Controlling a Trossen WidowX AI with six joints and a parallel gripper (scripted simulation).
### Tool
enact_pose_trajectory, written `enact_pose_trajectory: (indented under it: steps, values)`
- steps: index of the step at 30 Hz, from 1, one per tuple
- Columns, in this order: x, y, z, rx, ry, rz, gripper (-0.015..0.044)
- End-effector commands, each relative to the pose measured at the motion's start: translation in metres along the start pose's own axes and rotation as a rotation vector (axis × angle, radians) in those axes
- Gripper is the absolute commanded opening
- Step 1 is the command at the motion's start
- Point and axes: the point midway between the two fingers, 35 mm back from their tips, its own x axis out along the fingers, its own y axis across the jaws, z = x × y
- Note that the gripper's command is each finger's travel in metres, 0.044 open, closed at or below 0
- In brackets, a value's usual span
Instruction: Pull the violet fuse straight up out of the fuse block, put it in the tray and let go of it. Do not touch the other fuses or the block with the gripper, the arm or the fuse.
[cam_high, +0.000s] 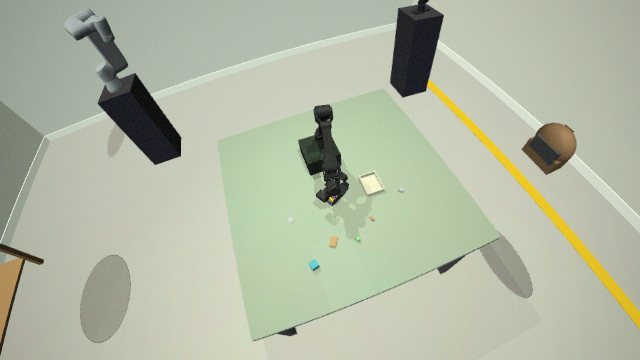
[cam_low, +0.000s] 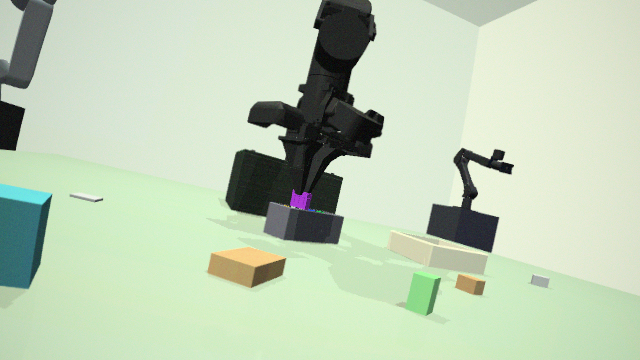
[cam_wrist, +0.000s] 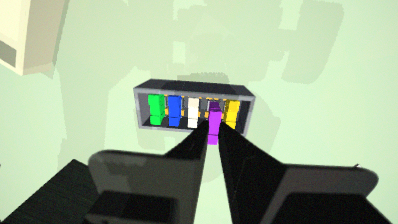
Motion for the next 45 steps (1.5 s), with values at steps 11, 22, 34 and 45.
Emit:
enact_pose_trajectory:
  steps: [11,22,34,45]
  values:
    - [-0.01,-0.001,0.001,-0.003,-0.009,-0.005,0.0]
    - [-0.016,0.0,0.001,-0.003,-0.009,-0.004,0.0]
    - [-0.027,0.0,0.001,-0.003,-0.009,-0.004,0.0]
    - [-0.038,0.0,0.001,-0.003,-0.009,-0.004,0.0]
